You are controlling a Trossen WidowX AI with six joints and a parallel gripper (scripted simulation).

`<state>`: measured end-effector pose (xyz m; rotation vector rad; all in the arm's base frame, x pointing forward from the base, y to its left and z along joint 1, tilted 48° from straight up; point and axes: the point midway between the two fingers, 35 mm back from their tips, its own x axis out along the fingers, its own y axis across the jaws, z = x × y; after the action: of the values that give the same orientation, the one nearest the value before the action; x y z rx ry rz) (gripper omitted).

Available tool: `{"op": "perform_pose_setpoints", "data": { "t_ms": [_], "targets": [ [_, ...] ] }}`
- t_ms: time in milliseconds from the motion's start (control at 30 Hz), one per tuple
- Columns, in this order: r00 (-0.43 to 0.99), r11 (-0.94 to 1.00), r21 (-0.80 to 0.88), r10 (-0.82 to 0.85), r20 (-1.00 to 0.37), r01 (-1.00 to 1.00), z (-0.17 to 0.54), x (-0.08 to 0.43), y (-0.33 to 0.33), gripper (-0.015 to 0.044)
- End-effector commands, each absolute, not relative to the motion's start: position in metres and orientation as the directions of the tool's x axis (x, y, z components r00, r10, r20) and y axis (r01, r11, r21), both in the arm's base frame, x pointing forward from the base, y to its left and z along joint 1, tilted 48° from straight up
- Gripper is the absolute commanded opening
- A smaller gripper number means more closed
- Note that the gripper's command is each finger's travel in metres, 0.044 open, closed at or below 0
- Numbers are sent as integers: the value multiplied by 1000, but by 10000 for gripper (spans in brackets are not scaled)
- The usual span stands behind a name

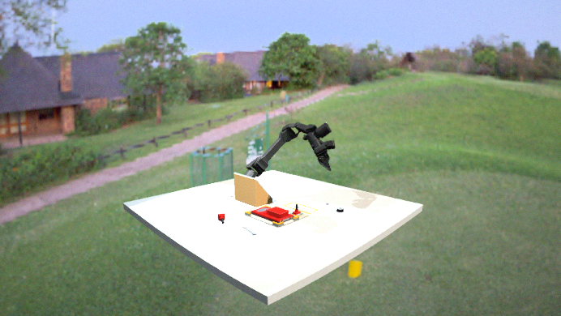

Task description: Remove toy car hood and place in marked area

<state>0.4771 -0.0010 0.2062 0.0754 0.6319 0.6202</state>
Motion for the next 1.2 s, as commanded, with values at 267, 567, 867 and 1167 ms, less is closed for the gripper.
{"op": "perform_pose_setpoints", "data": {
  "t_ms": [267, 567, 867, 1167],
  "targets": [
    [366, 797, 473, 596, -714, -376, 75, 443, -28, 440],
    [92, 729, 656, 680, -728, -197, -11, 384, -37, 440],
    [-41, 672, 736, 736, -676, -86, -46, 346, -39, 440],
    [-40, 672, 736, 735, -676, -86, -50, 347, -35, 440]
  ]
}}
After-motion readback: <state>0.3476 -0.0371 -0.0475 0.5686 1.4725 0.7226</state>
